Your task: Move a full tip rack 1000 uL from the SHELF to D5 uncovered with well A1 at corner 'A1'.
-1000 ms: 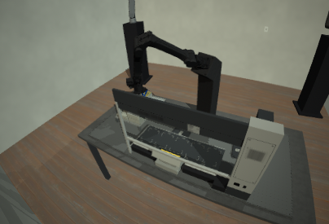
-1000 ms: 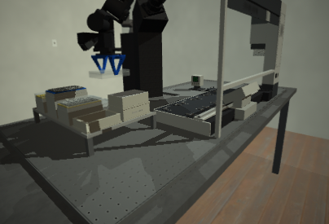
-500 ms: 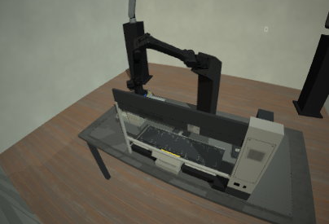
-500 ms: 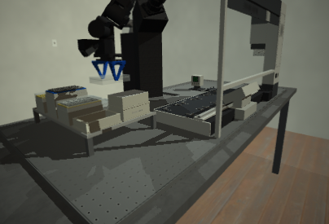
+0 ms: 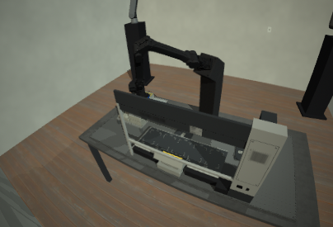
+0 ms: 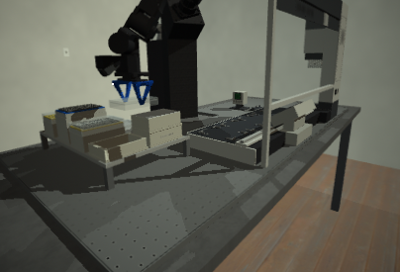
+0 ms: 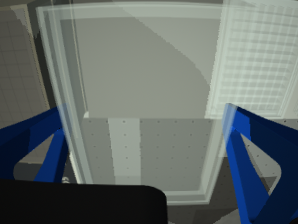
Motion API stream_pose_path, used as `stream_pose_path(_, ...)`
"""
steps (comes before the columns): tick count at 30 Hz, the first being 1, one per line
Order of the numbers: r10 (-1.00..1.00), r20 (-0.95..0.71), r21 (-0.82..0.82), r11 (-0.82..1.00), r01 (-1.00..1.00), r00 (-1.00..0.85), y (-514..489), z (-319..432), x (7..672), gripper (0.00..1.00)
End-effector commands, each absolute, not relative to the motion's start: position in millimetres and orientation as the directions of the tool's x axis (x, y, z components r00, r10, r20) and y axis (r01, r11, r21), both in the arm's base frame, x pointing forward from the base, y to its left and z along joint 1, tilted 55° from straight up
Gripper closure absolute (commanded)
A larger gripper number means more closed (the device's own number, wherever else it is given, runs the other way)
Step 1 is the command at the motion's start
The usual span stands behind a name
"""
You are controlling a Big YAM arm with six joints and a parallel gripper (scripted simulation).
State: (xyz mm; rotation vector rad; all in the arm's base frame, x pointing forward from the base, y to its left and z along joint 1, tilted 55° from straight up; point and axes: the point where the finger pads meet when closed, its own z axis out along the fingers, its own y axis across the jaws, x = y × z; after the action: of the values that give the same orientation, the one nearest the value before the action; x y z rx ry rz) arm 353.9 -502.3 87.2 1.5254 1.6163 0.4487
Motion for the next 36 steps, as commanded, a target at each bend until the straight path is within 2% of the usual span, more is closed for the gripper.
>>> stream_pose_path(1,0.941,-0.323,0.754,0.192,0.628,0.100,-503,82,368,1.00)
stream_pose_path(36,0.942,-0.320,0.754,0.189,0.629,0.100,-515,50,408,1.00)
